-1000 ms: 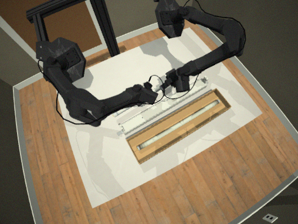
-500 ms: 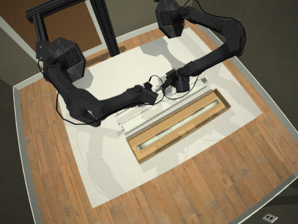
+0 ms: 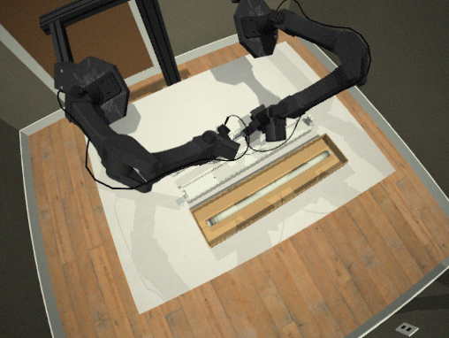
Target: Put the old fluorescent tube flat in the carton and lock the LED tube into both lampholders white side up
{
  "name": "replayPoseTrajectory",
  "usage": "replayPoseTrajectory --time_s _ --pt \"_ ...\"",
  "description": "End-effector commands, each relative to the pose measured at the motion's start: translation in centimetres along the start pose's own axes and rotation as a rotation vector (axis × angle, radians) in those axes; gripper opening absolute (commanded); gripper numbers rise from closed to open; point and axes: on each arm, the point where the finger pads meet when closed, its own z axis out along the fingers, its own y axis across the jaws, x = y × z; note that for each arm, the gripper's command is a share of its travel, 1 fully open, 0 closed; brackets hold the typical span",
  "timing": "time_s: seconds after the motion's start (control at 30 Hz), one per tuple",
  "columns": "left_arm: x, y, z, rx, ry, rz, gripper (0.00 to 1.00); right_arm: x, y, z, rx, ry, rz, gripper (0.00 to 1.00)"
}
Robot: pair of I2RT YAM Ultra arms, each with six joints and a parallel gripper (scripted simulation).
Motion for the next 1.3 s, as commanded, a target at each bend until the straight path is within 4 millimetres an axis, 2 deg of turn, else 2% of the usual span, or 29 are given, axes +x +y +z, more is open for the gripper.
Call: replayPoseTrajectory --time_s 0.0,0.07,0.1,0.17,0.23,0.33,0.43,0.57,0.6,0.67,0.73,0.77,0.8,0.87,1.03,1.1,1.27 --pt "-1.3 -0.6 -0.2 0.045 -0.036 0.022 0.11 -1.5 1.1 -0.4 -0.045 -0.033 -0.029 0.11" --pt "-1.3 -0.4 -0.4 0.050 -0.040 0.019 0.11 -1.1 1.0 0.1 -0.067 -0.027 -0.019 0.11" --pt "-1.4 0.6 -0.9 0.013 -0.052 0.013 0.11 -1.5 0.5 0.0 -0.039 -0.036 -0.007 0.11" --pt "-1.4 0.6 -0.9 0.013 -0.052 0.013 0.11 -1.5 0.5 0.0 -0.039 -0.036 -0.007 0.11" --pt "-1.4 -0.7 -0.2 0.063 -0.037 0.025 0.11 -1.7 1.4 -0.1 -0.067 -0.031 -0.035 0.11" --pt "-1.4 0.0 -0.7 0.054 -0.048 0.020 0.11 -1.2 0.8 0.0 -0.076 -0.032 -0.011 0.11" --pt "-1.4 -0.5 -0.1 0.071 -0.039 0.025 0.11 -1.8 0.9 -0.4 -0.068 -0.038 -0.024 0.11" --pt "-1.6 0.6 -0.7 0.036 -0.057 0.008 0.11 -2.3 -0.2 -0.7 -0.034 -0.060 0.004 0.11" --pt "-1.8 0.3 0.0 0.046 -0.052 0.019 0.11 -1.4 0.0 0.9 -0.059 -0.043 0.010 0.11" --pt "-1.6 0.1 0.0 0.050 -0.050 0.019 0.11 -2.1 0.1 -0.1 -0.043 -0.054 -0.004 0.11" --pt "-1.6 0.1 0.0 0.050 -0.050 0.019 0.11 -2.1 0.1 -0.1 -0.043 -0.054 -0.004 0.11" --pt "-1.3 0.7 -0.1 0.039 -0.053 0.006 0.11 -2.1 -0.6 -0.5 -0.028 -0.063 0.002 0.11" --pt "-1.6 0.6 0.3 0.044 -0.051 0.012 0.11 -2.5 0.0 0.1 -0.036 -0.057 -0.012 0.11" --pt "-1.6 0.5 0.3 0.044 -0.050 0.017 0.11 -1.6 -0.3 0.8 -0.047 -0.048 0.008 0.11" --pt "-1.7 0.8 0.5 0.037 -0.052 0.017 0.11 -2.4 -0.4 0.4 -0.029 -0.057 -0.005 0.11" --pt "-1.5 1.0 0.7 0.039 -0.050 0.010 0.11 -1.5 -0.7 1.4 -0.044 -0.046 0.018 0.11" --pt "-1.6 1.3 0.5 0.030 -0.054 0.009 0.11 -2.3 -0.4 0.8 -0.031 -0.054 -0.004 0.11"
